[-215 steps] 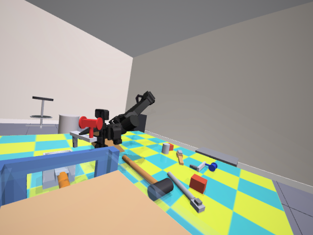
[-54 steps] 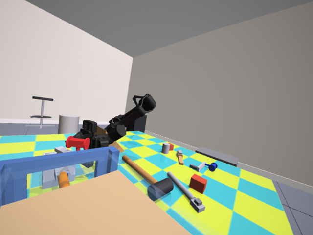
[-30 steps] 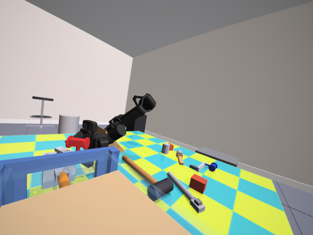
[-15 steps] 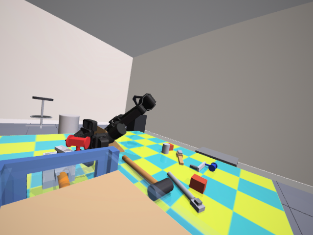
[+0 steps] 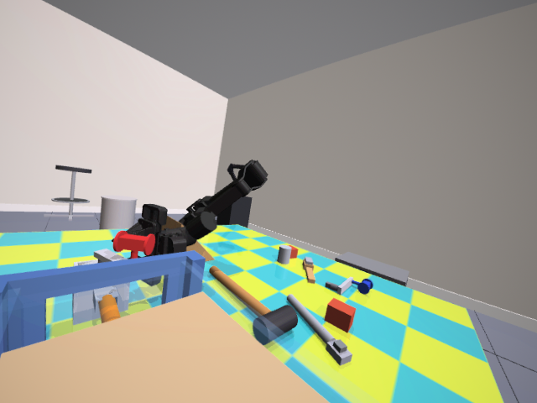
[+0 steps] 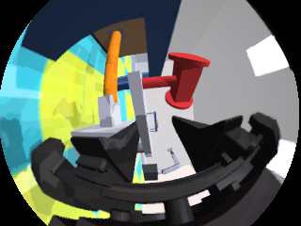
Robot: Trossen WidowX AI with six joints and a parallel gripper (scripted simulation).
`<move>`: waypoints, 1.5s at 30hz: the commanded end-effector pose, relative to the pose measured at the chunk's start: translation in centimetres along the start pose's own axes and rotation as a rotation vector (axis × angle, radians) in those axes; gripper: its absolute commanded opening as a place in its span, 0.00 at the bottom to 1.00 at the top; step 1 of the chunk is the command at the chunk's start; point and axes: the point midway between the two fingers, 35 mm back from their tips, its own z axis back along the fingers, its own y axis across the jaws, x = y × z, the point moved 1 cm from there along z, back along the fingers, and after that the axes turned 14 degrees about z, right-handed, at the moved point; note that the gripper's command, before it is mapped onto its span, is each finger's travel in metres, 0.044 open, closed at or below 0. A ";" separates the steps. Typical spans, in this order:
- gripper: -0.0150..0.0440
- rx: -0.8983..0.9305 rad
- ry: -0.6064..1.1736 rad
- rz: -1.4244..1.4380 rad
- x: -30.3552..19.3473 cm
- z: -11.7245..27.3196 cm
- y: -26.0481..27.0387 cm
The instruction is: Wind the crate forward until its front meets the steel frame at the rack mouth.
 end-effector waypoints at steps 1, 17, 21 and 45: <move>0.66 -0.006 -0.001 -0.003 0.0 0.0 -0.2; 0.66 0.006 0.001 -0.002 0.3 0.8 0.0; 0.66 0.021 0.003 -0.006 1.1 3.5 0.0; 0.66 0.019 0.005 -0.002 0.1 10.9 -0.7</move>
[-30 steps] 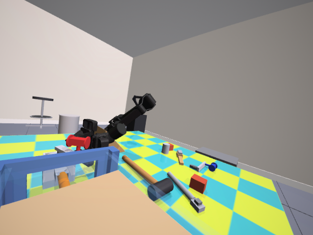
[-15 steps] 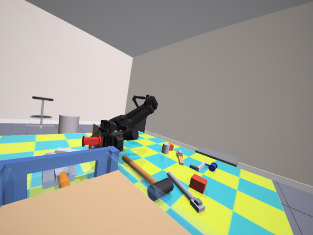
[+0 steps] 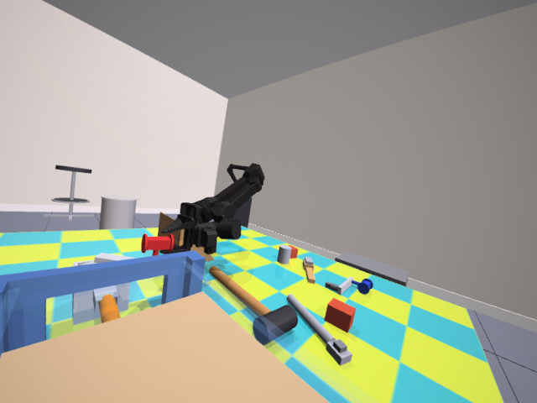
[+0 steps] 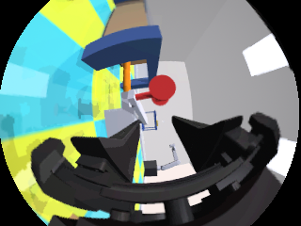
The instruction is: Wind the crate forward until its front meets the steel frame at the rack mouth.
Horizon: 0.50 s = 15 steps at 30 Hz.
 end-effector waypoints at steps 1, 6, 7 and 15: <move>0.66 0.011 0.001 -0.007 0.0 -0.1 -1.3; 0.66 0.020 -0.003 -0.011 -0.6 -0.2 -5.5; 0.66 0.017 -0.005 -0.010 -0.9 -0.2 -6.4; 0.66 -0.005 -0.010 -0.001 -2.2 0.2 -9.5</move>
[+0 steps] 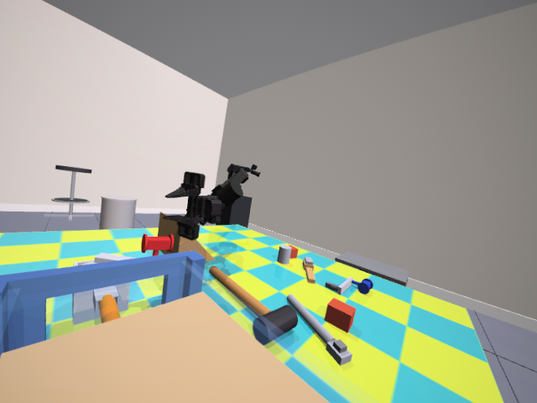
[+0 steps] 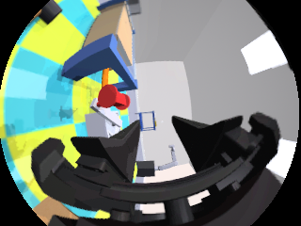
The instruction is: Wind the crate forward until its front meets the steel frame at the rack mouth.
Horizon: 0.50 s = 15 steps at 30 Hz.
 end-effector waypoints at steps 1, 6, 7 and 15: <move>0.66 -0.004 -0.009 0.008 -0.1 0.2 -0.8; 0.66 -0.004 -0.009 0.008 -0.1 0.2 -0.8; 0.66 0.000 -0.001 0.008 -0.3 0.1 -0.4; 0.66 0.000 -0.001 0.008 -0.3 0.1 -0.4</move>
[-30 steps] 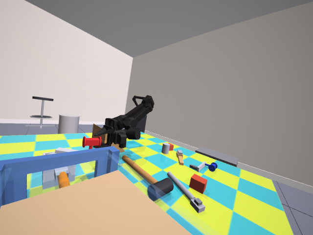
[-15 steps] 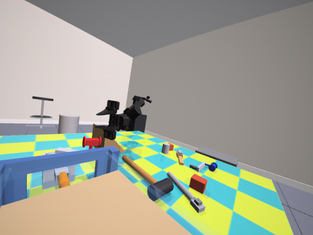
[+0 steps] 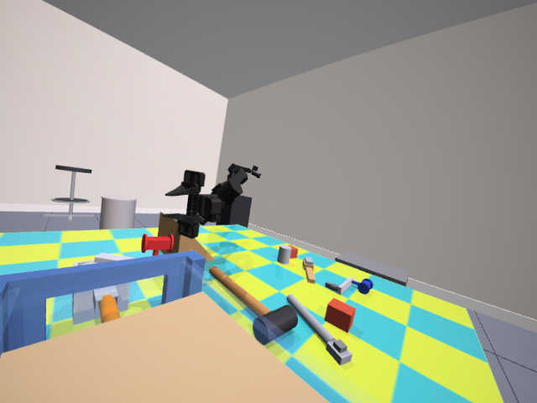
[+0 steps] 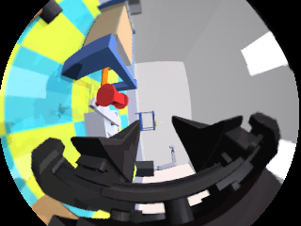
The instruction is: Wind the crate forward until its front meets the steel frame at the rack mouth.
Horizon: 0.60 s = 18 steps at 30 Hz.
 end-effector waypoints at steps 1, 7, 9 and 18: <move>0.66 0.000 0.001 0.000 0.0 0.0 0.0; 0.71 0.008 0.003 -0.008 0.0 -0.1 0.0; 0.79 0.068 0.023 -0.072 0.3 -0.7 -0.3; 1.00 0.456 0.257 -0.572 1.2 -5.0 -1.5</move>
